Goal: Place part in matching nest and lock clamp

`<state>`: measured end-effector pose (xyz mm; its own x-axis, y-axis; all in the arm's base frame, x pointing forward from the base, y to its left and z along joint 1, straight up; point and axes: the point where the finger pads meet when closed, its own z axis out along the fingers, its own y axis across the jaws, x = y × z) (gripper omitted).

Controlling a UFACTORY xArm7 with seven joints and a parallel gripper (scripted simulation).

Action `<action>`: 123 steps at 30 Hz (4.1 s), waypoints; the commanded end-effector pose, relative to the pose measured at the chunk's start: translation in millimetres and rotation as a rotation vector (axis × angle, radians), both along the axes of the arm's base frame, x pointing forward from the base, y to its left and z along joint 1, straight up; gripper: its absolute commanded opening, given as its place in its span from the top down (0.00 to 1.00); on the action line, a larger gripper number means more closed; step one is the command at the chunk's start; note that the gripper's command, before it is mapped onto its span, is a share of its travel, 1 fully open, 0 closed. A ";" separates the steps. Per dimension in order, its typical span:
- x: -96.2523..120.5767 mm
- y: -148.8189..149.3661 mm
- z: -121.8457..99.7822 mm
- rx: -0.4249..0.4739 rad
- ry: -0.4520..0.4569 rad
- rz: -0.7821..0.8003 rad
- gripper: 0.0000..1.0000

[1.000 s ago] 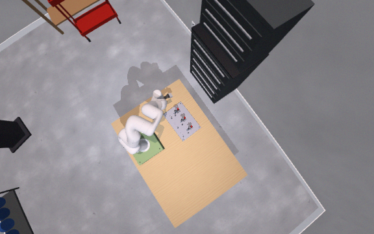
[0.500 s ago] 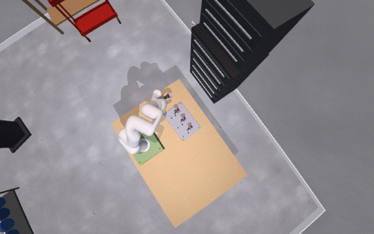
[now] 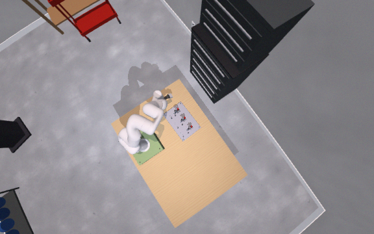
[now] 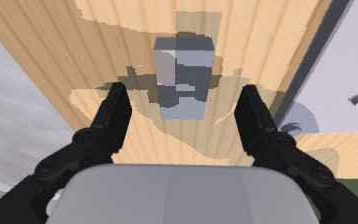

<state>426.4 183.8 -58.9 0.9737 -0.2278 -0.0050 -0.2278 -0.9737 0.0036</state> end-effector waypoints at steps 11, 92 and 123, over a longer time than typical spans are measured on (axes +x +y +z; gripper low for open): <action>1.8 0.8 -13.3 0.001 -0.004 0.000 0.00; 1.9 0.8 17.4 0.001 -0.004 0.000 1.00; 2.0 0.9 104.2 0.001 -0.004 0.000 1.00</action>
<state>426.9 184.2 39.7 0.9737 -0.2277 -0.0045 -0.2277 -0.9737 0.0039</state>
